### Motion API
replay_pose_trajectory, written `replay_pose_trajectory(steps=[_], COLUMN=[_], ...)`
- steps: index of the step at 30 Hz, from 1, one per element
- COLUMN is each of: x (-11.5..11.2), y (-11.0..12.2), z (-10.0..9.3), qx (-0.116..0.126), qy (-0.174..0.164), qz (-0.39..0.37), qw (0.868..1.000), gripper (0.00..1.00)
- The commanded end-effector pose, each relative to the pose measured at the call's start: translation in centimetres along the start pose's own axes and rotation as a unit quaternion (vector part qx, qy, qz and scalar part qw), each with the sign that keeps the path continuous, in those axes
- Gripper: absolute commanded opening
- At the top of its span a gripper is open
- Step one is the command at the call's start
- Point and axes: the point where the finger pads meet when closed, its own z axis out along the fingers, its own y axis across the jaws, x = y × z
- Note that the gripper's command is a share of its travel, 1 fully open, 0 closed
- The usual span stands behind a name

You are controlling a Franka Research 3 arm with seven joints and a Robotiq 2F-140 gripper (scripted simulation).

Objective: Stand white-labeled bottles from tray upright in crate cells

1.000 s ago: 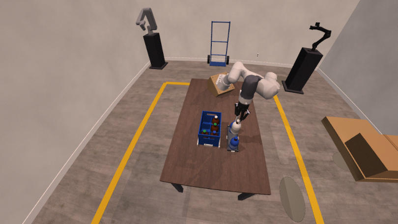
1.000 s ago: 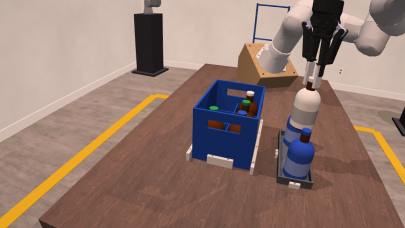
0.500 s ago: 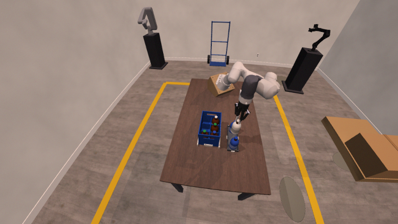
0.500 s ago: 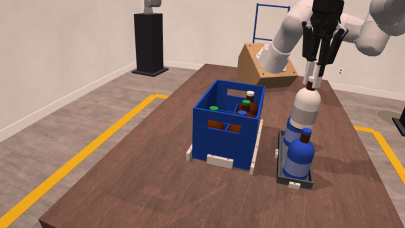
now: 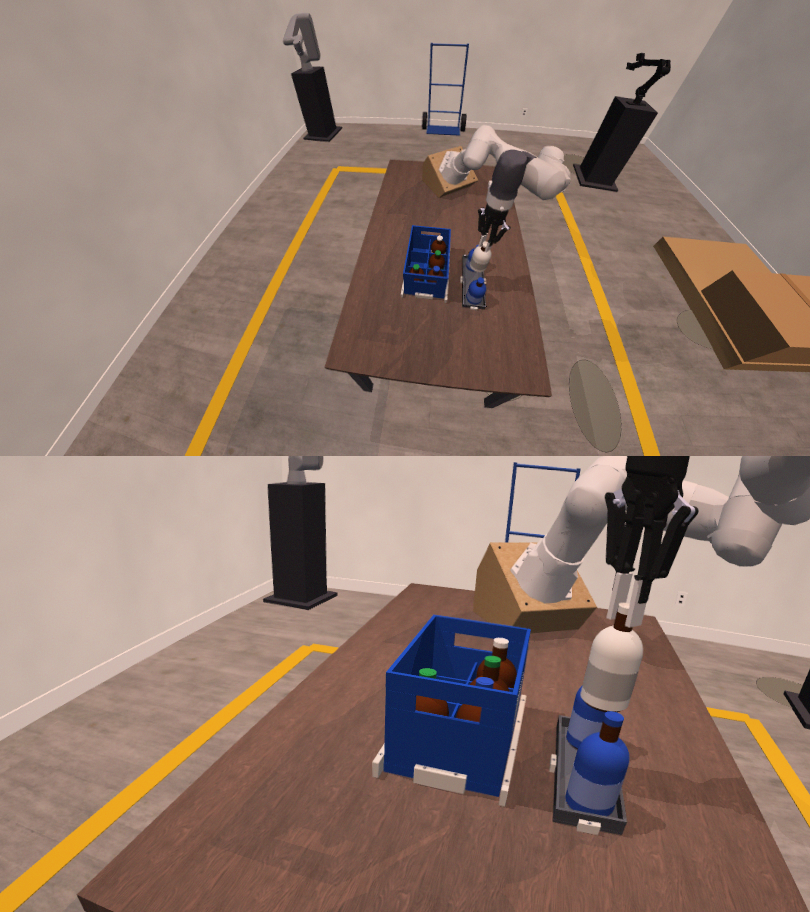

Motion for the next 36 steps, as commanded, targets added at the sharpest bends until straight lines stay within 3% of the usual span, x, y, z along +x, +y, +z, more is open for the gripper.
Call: replay_pose_trajectory(steps=[1,36], x=[-0.1,-0.1], y=[-0.1,-0.1], z=[-0.7,-3.4], qx=[-0.001,-0.001], qy=[-0.002,-0.002], qz=[-0.001,-0.001], qw=[1.000,1.000], gripper=[0.00,0.00])
